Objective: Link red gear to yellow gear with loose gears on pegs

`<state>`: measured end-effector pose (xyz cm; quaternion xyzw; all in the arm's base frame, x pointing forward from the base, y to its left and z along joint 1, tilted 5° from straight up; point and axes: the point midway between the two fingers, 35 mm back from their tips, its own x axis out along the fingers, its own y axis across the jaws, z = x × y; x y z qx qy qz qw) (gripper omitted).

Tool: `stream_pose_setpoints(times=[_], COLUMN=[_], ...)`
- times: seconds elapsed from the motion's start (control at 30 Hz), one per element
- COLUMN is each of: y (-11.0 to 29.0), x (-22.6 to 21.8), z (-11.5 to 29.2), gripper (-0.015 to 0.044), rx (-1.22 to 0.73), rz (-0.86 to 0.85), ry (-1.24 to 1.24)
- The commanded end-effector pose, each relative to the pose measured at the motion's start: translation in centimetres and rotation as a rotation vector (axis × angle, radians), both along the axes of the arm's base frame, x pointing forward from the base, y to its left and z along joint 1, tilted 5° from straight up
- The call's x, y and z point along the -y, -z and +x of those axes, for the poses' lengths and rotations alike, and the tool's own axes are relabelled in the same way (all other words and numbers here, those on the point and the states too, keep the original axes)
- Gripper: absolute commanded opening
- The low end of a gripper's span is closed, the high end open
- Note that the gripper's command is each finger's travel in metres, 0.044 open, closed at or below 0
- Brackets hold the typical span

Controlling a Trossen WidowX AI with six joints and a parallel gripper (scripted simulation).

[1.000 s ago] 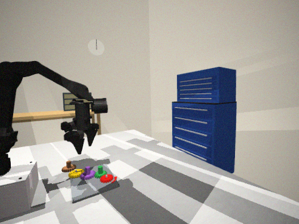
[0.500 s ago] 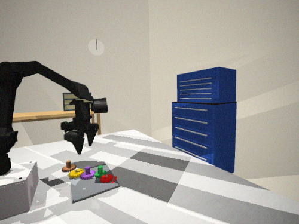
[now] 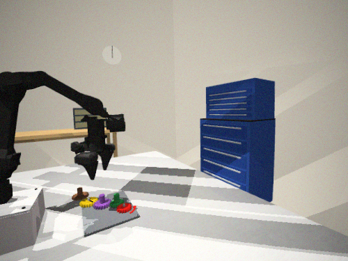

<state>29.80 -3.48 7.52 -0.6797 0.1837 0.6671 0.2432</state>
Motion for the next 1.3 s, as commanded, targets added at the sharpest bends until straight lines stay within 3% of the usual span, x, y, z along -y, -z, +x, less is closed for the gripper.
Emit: stream_pose_setpoints(times=[0.0,0.17,0.43,0.8,1.27], y=[-0.1,-0.2,-2.6,-5.9,-6.1], x=[0.0,-0.9,-12.2,-25.6,-26.3], z=[0.0,0.1,-0.7,-8.8,-9.5], gripper=[0.044,0.044,0.044,0.044,0.044], rx=[0.001,0.0,-0.002,-0.006,-0.006], rz=[-0.001,-0.001,0.001,0.02,0.022], ry=[-0.004,-0.004,-0.005,-0.005,-0.005])
